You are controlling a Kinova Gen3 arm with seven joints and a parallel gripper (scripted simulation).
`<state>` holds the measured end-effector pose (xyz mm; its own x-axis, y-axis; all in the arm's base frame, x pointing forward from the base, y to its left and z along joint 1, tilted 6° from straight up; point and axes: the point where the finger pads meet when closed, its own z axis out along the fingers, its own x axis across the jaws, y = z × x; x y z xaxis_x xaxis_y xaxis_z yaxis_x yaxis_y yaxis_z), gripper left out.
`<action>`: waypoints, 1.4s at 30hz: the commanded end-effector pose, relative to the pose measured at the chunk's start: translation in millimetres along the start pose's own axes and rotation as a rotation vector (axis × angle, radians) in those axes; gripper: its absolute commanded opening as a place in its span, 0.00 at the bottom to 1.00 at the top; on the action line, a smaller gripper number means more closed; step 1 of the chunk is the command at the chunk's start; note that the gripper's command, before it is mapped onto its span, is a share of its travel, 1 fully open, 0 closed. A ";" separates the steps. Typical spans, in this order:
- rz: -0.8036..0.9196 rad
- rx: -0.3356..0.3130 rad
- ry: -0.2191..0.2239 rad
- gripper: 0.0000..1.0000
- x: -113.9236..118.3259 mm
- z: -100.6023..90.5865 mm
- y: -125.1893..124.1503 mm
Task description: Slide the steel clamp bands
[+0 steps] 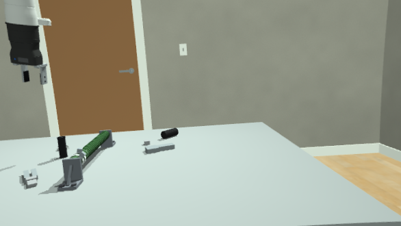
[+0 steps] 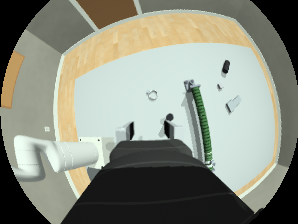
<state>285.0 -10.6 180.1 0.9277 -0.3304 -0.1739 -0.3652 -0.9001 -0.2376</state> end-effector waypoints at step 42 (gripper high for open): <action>0.174 0.013 -0.004 0.00 14.4 3.2 1.0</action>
<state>295.0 -13.6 176.9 0.8692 -0.4497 -0.2056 -0.4892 -0.8427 -0.2249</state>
